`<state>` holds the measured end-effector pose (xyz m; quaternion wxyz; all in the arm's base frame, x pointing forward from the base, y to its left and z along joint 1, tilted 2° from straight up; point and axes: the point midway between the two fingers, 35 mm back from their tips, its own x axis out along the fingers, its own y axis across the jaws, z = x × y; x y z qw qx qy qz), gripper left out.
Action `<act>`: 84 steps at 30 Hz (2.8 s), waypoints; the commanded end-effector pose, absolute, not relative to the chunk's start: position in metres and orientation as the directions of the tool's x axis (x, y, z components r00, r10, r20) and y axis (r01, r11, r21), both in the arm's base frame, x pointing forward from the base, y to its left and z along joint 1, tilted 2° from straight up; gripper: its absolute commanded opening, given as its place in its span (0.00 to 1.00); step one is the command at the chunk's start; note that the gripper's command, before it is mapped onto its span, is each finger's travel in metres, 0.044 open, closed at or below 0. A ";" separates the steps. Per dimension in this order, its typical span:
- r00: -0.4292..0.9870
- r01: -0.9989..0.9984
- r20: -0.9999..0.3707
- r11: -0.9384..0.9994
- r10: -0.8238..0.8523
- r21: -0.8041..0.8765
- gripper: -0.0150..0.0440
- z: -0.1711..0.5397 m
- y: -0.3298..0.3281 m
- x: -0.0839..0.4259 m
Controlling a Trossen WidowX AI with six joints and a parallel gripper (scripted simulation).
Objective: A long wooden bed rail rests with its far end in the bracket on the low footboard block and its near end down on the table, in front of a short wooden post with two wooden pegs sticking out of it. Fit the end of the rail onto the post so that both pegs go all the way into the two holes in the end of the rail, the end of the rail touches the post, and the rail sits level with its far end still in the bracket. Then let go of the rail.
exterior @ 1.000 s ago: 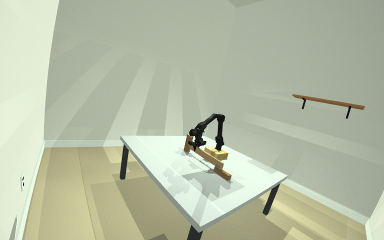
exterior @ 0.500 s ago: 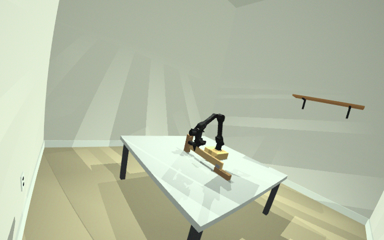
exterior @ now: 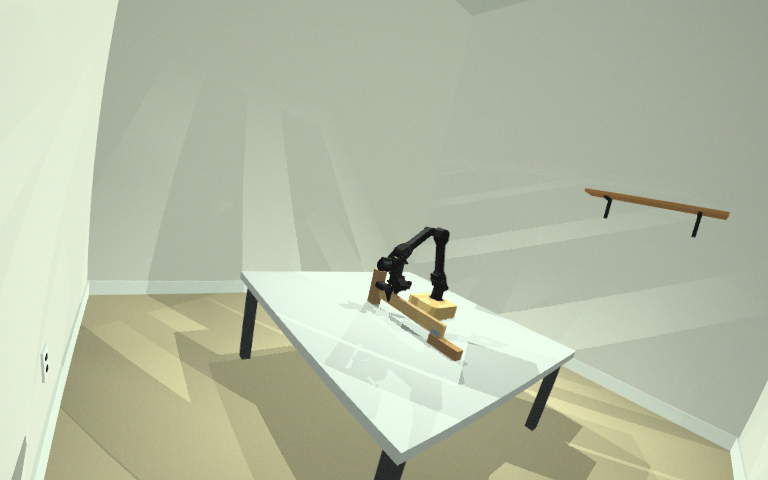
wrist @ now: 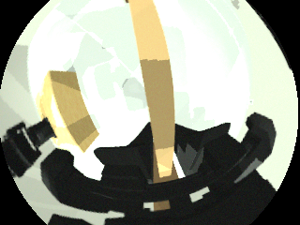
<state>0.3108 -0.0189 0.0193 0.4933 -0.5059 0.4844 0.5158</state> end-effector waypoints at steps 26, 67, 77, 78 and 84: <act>0.006 -0.999 -1.000 -0.047 0.017 -0.006 0.25 0.021 -0.029 0.314; 0.006 -0.999 -1.000 -0.047 0.016 -0.006 0.25 0.022 -0.030 0.314; 0.006 -0.999 -1.000 -0.047 0.016 -0.006 0.25 0.022 -0.030 0.314; 0.006 -0.999 -1.000 -0.047 0.016 -0.006 0.25 0.022 -0.030 0.314; 0.006 -0.999 -1.000 -0.047 0.016 -0.006 0.25 0.022 -0.030 0.314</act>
